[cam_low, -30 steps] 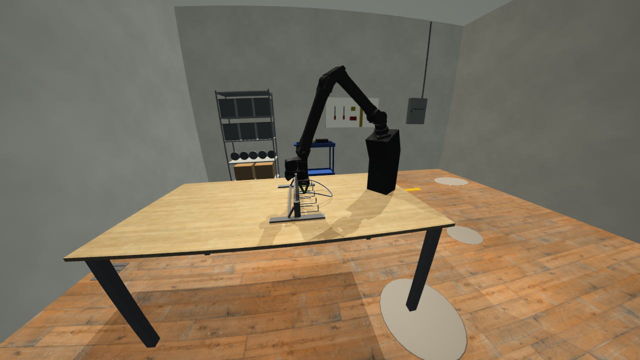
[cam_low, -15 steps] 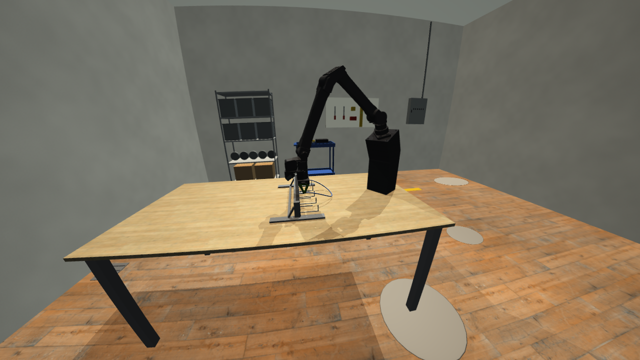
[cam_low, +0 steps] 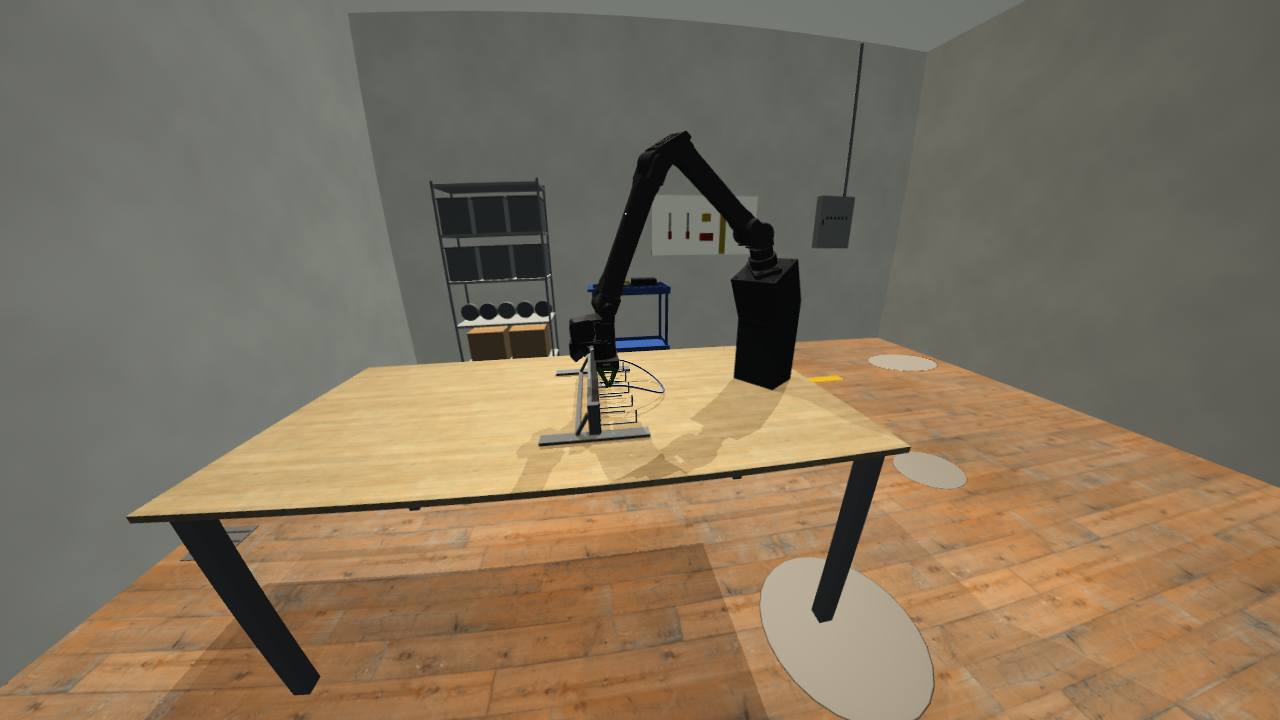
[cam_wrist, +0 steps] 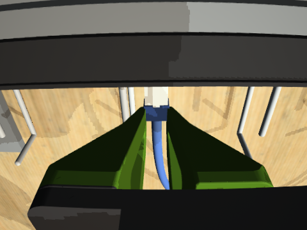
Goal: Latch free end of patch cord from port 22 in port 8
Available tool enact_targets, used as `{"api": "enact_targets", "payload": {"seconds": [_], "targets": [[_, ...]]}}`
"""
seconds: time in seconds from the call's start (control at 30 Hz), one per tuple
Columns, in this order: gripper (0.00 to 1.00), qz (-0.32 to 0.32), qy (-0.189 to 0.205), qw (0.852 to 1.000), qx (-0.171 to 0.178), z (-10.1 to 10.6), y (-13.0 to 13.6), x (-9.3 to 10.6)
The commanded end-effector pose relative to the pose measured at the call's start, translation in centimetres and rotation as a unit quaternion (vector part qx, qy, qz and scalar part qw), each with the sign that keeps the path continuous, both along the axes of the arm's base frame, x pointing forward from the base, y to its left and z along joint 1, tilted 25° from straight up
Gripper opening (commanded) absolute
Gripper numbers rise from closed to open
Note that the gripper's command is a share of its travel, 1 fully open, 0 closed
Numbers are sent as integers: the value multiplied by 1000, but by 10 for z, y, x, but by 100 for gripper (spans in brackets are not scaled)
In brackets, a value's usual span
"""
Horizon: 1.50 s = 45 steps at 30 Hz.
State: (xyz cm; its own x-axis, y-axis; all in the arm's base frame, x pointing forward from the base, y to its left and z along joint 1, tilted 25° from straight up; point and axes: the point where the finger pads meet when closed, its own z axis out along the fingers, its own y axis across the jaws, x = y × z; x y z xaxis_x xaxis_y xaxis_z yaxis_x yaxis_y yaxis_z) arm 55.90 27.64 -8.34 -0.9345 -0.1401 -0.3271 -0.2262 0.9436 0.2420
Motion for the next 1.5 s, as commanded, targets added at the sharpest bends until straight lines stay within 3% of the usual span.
{"api": "enact_targets", "payload": {"seconds": [0.0, 0.63, 1.47], "targets": [[0, -5, -9, 1000, 4, 8, 0, 9], [0, -2, -4, 1000, 4, 0, 2, 0], [0, -1, -5, 1000, 5, 2, 6, 4]]}}
